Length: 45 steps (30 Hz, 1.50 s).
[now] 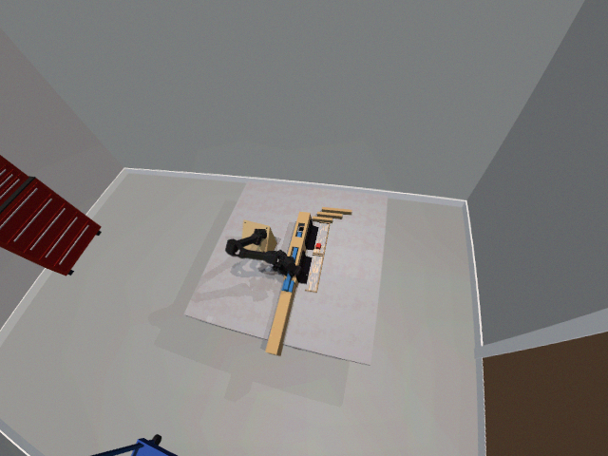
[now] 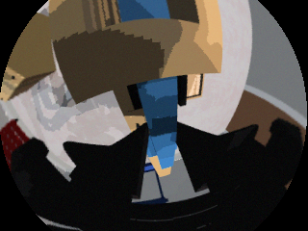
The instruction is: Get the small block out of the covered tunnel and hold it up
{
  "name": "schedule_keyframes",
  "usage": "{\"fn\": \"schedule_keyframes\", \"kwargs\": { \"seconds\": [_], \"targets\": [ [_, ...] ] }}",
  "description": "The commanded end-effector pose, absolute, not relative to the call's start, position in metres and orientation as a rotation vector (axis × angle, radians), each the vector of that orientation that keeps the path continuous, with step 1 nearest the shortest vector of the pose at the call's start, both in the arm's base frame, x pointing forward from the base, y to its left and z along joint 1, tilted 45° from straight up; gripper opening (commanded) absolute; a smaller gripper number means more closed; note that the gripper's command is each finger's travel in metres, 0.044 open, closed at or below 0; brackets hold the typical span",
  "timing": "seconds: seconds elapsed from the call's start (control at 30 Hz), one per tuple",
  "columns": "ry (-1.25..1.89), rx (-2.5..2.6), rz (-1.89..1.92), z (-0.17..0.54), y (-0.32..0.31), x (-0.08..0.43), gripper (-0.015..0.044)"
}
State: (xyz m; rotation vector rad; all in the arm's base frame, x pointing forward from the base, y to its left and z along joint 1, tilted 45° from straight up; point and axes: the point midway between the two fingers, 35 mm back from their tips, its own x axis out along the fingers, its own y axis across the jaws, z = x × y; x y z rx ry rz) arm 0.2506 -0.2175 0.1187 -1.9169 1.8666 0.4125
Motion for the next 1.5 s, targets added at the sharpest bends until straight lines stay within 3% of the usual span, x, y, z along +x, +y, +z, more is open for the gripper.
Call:
{"fn": "schedule_keyframes", "kwargs": {
  "seconds": [0.0,0.5,0.67,1.0,1.47],
  "targets": [
    [1.873,-1.917,0.392,0.122,-0.221,0.251,0.0053],
    [1.790,-1.964,0.559,0.148,-0.193,0.254,0.0440],
    [1.787,-1.948,0.517,0.143,-0.195,0.258,0.0440],
    [1.491,-1.663,0.107,0.151,-0.154,0.340,0.0440],
    [1.523,-1.088,-0.115,0.058,-0.069,0.392,0.0440]
  ]
}}
